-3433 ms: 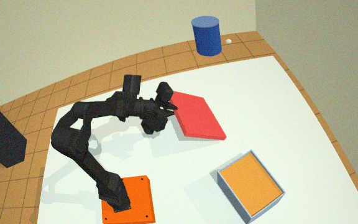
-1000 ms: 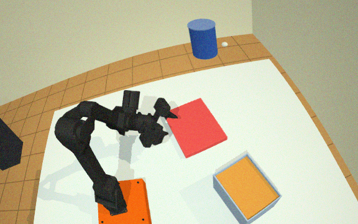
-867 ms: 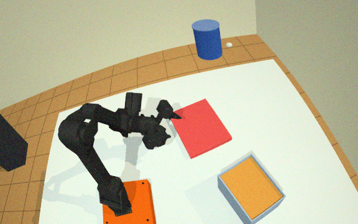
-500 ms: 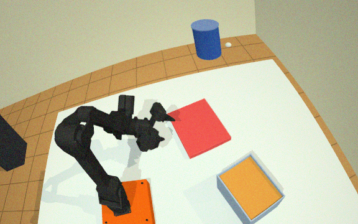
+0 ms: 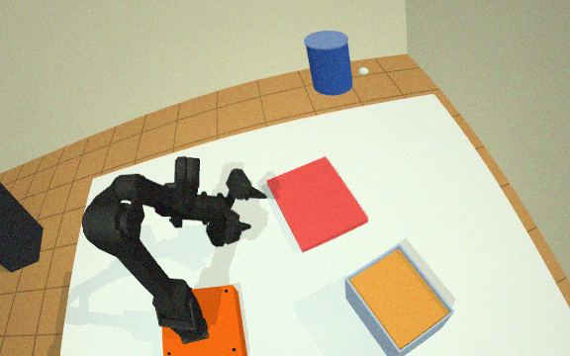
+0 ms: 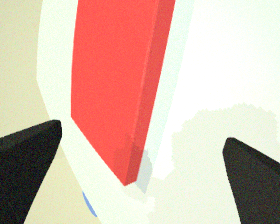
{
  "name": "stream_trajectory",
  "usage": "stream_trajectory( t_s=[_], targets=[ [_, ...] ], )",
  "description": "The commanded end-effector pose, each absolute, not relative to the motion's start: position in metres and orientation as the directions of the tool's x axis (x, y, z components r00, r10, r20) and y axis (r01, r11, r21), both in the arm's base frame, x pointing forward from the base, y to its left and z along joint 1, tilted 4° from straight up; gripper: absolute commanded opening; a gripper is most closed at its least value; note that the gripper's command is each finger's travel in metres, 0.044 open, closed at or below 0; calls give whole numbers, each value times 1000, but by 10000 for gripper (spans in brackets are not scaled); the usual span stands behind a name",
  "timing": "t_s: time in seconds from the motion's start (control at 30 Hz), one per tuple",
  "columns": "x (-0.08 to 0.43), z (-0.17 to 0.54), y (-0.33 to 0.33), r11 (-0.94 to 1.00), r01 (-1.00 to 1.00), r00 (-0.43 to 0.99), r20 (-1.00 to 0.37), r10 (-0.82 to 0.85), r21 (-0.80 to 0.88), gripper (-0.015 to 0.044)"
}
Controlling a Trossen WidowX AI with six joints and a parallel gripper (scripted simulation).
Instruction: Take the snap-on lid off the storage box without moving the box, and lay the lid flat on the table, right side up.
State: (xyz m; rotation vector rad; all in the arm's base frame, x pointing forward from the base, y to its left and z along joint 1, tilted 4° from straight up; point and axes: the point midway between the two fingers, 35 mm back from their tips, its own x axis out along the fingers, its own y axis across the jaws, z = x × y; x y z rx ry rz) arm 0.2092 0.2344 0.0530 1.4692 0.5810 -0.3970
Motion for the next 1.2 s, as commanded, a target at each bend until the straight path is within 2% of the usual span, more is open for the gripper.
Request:
stream_trajectory(
  t_s=[0.0, 1.17],
  targets=[
    [207, 55, 233, 69, 580, 806, -584, 97, 812, 440],
    [179, 117, 231, 69, 582, 805, -586, 97, 810, 440]
  ],
)
